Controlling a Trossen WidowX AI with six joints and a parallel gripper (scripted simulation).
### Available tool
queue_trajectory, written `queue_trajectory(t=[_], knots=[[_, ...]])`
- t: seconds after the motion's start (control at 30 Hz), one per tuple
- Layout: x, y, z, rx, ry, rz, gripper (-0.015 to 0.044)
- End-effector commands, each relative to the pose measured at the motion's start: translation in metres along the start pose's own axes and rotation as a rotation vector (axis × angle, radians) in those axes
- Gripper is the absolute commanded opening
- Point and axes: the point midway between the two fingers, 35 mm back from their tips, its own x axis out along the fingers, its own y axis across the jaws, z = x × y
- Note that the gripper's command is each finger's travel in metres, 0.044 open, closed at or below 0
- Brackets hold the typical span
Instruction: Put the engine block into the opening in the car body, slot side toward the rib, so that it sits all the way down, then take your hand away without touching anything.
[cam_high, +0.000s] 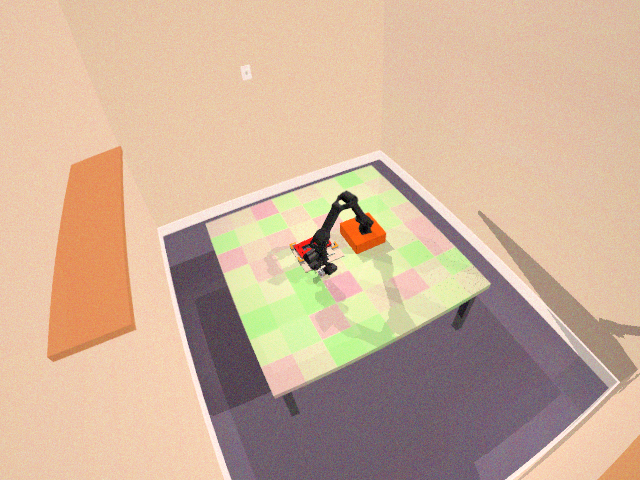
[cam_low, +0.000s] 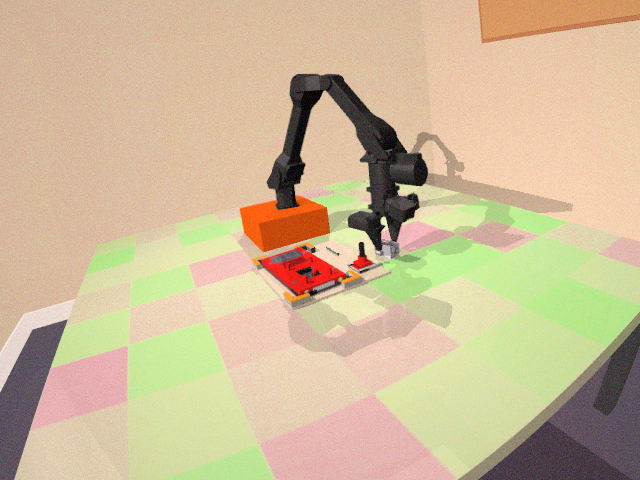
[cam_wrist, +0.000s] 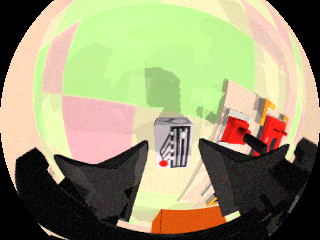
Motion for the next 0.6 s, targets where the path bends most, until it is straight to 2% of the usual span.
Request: queue_trajectory(t=[0.0, 0.27, 0.4, 0.57], knots=[[0.001, 0.0, -0.001, 0.004, 0.002, 0.003, 0.0151], [0.001, 0.0, -0.001, 0.004, 0.002, 0.003, 0.0098], [0.0, -0.001, 0.001, 0.026, -0.002, -0.005, 0.0], [-0.012, -0.003, 0.005, 0.045, -0.006, -0.012, 0.0]])
